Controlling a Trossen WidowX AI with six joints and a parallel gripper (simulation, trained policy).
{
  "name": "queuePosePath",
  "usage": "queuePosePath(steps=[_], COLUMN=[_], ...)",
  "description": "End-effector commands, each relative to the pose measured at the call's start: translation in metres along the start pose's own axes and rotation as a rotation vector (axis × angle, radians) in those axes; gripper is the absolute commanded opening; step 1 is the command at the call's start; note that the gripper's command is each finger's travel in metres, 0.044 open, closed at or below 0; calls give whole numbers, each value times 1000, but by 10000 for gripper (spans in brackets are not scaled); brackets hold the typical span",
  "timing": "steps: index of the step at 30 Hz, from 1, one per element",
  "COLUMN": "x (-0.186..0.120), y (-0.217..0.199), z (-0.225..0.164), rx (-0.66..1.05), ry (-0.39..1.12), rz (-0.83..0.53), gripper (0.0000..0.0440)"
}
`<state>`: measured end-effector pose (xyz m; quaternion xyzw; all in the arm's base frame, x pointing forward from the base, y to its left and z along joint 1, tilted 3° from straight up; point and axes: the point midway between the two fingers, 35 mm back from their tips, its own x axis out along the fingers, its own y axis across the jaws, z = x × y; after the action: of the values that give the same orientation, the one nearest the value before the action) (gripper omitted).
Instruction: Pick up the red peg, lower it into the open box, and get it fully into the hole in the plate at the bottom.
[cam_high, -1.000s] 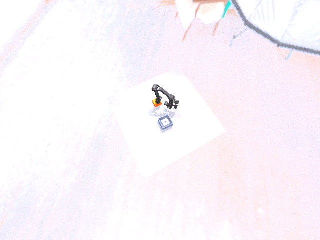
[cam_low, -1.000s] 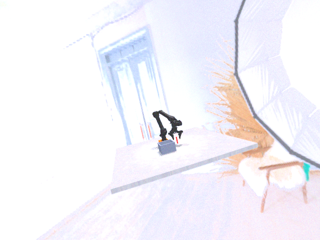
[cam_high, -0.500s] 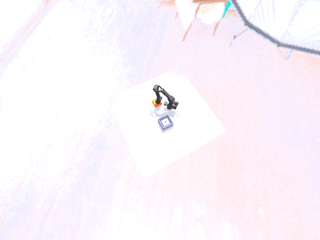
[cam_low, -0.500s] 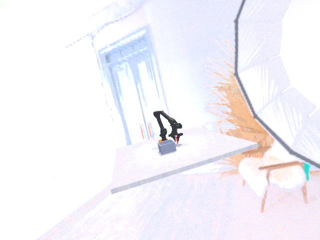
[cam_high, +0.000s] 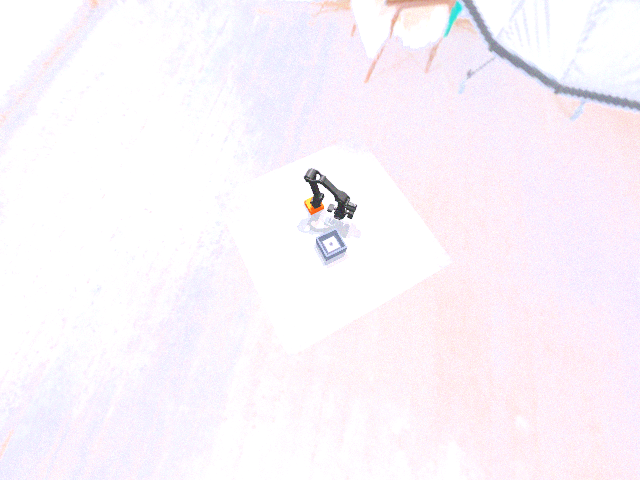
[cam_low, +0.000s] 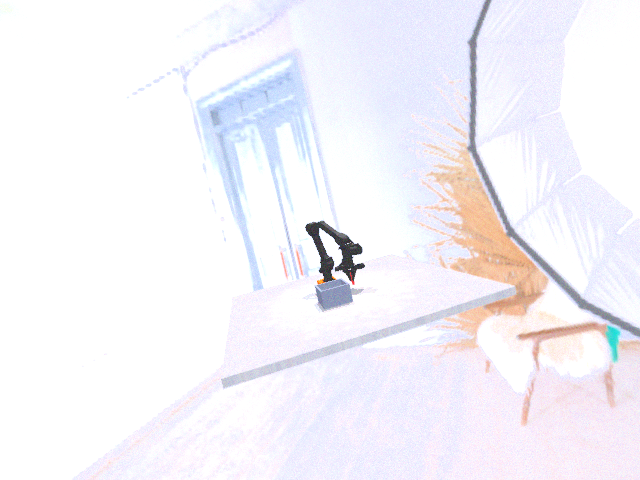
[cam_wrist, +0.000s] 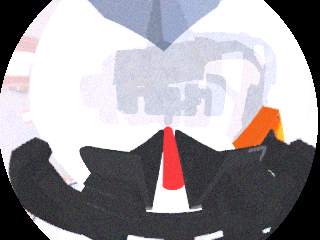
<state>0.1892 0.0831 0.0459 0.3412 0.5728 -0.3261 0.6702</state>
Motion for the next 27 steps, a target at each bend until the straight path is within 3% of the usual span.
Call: queuePosePath(steps=[1, 18, 27], x=[-12, -72, -83], y=[4, 20, 23], z=[8, 63, 102], rx=[-30, -95, -56], ry=[-33, -168, -209], rz=[21, 75, 74], gripper=[0, 0, 0])
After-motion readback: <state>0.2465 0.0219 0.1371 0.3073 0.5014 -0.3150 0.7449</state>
